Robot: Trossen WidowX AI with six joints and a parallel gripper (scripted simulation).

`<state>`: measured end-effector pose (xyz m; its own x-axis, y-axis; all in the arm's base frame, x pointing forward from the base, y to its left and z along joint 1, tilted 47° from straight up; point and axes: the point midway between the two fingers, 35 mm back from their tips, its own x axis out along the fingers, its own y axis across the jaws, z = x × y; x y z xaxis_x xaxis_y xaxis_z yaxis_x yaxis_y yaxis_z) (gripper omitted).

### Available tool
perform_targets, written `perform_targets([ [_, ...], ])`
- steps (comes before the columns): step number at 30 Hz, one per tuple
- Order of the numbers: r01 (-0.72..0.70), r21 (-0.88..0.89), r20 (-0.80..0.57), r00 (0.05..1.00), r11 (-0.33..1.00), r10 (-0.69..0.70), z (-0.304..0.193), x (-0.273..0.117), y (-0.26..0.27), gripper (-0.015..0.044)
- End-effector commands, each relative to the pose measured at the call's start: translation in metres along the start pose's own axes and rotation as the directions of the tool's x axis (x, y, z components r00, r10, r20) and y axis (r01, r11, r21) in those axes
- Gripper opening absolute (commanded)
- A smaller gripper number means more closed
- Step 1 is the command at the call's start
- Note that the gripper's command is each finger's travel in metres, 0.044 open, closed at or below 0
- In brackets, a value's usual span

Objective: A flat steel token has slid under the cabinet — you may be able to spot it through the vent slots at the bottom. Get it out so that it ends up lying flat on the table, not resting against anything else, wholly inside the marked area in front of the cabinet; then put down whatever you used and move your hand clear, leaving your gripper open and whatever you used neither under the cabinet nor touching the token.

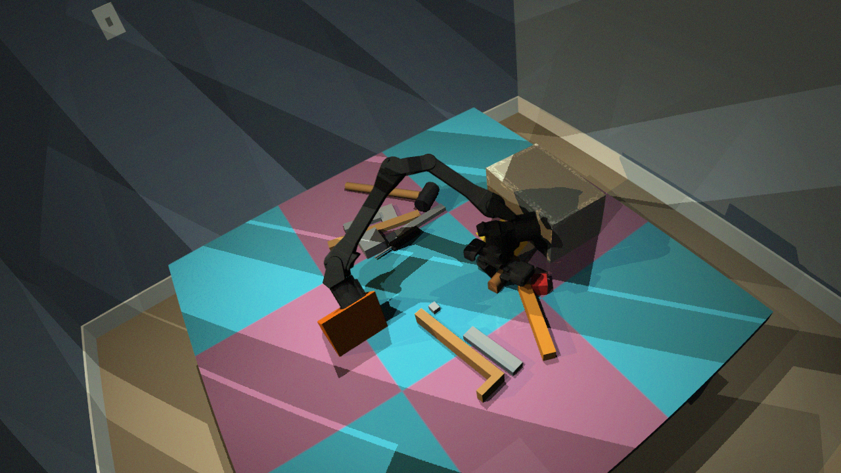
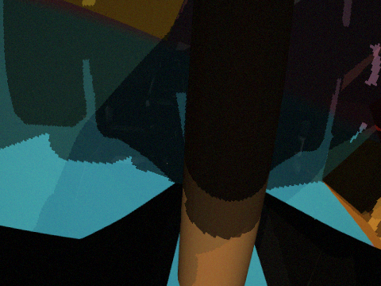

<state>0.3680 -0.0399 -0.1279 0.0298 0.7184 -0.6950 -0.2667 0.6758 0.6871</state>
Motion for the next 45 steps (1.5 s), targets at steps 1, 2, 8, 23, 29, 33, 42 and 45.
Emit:
perform_targets([
  [1, 0.000, -0.001, 0.005, 1.000, 1.000, 0.000, 0.007, 0.000, 0.000, 0.0000],
  [2, 0.000, -0.001, 0.005, 1.000, 1.000, 0.000, 0.008, 0.000, 0.000, 0.0000],
  [8, 0.000, -0.002, 0.005, 1.000, 1.000, 0.000, 0.014, 0.000, 0.000, 0.0000],
  [23, -0.001, -0.002, 0.006, 1.000, 1.000, 0.001, 0.031, 0.000, 0.001, 0.0000],
  [29, -0.001, -0.002, 0.006, 1.000, 1.000, 0.001, 0.033, 0.000, 0.002, 0.0000],
  [33, -0.001, -0.002, 0.006, 1.000, 1.000, 0.001, 0.033, 0.000, 0.005, 0.0000],
  [42, -0.002, -0.002, 0.006, 1.000, 1.000, 0.002, 0.033, 0.001, 0.016, 0.0000],
  [45, -0.002, -0.002, 0.006, 1.000, 1.000, 0.002, 0.033, 0.001, 0.020, 0.0000],
])
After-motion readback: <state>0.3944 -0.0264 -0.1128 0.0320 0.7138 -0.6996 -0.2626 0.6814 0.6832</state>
